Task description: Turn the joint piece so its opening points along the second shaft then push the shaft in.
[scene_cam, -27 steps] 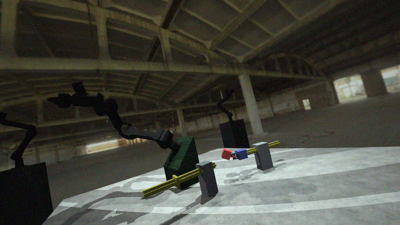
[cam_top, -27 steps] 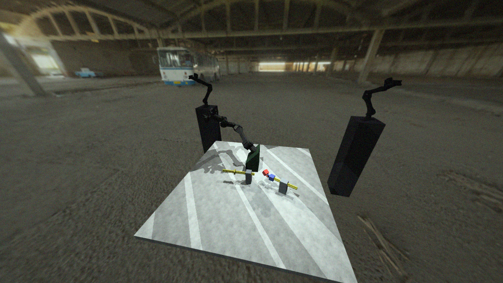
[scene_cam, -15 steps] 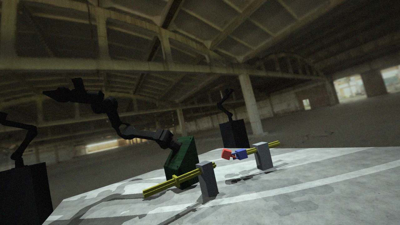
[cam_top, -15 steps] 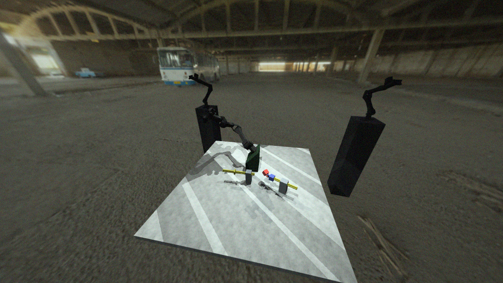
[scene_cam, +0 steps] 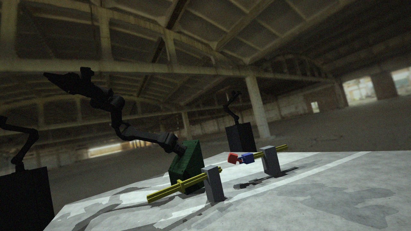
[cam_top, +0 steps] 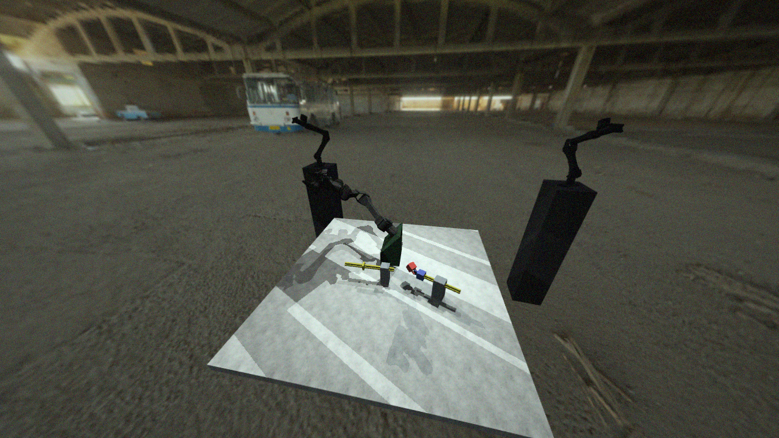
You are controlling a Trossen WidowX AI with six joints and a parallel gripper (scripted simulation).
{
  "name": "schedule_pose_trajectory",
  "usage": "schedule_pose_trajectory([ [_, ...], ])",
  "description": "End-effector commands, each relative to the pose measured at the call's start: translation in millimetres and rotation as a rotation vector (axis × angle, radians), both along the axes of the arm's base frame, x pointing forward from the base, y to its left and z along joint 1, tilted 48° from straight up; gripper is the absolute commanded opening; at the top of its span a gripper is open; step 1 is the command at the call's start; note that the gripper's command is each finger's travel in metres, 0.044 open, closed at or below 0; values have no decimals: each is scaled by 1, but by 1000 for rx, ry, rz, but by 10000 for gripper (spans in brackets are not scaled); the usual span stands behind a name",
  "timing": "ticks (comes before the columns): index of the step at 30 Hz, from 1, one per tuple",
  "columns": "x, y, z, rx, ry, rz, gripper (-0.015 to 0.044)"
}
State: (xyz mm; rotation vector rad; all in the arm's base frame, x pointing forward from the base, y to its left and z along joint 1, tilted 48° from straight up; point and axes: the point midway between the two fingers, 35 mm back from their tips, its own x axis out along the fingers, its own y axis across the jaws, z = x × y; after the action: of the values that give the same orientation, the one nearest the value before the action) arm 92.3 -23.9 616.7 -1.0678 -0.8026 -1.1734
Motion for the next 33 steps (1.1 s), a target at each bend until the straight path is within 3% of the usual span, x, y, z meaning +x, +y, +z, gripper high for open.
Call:
schedule_pose_trajectory([
  [1, 42, 23, -9, -38, 91, 119, 440],
  [17, 153, 102, -65, -65, 402, 522, 440],
  [33, 239, 176, -167, 88, 823, 836, 440],
])
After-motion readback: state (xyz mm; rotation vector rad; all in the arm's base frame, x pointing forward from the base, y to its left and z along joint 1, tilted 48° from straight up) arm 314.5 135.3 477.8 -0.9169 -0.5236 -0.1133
